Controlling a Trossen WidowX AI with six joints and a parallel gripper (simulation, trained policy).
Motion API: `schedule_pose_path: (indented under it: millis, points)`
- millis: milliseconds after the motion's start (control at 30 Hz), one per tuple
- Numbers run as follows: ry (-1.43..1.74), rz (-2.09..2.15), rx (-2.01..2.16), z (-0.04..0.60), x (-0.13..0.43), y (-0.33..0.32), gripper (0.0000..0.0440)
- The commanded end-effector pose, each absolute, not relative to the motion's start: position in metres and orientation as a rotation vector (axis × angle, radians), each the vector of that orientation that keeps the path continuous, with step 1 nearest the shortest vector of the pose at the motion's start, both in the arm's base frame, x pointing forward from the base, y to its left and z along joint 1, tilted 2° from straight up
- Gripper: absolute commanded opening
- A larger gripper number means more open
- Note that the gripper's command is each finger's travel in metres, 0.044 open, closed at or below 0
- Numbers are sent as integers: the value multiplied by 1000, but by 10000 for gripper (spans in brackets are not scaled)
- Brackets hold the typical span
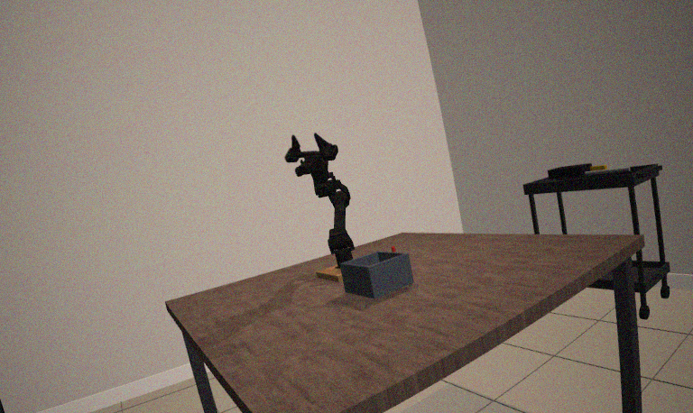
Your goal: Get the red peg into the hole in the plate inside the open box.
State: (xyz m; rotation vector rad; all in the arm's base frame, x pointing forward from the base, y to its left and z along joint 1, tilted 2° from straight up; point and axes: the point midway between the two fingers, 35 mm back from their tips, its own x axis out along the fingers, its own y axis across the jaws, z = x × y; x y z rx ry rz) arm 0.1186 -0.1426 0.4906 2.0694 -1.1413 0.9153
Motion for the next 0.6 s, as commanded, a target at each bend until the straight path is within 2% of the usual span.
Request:
schedule_pose_path:
  millis: [0, 67, 567]
  points:
    - [-1132, 905, 2077, 490, 122, -143, 423]
    - [-1112, 868, 2116, 486, 132, -146, 440]
    - [-870, 285, 2393, 407, 234, -149, 440]
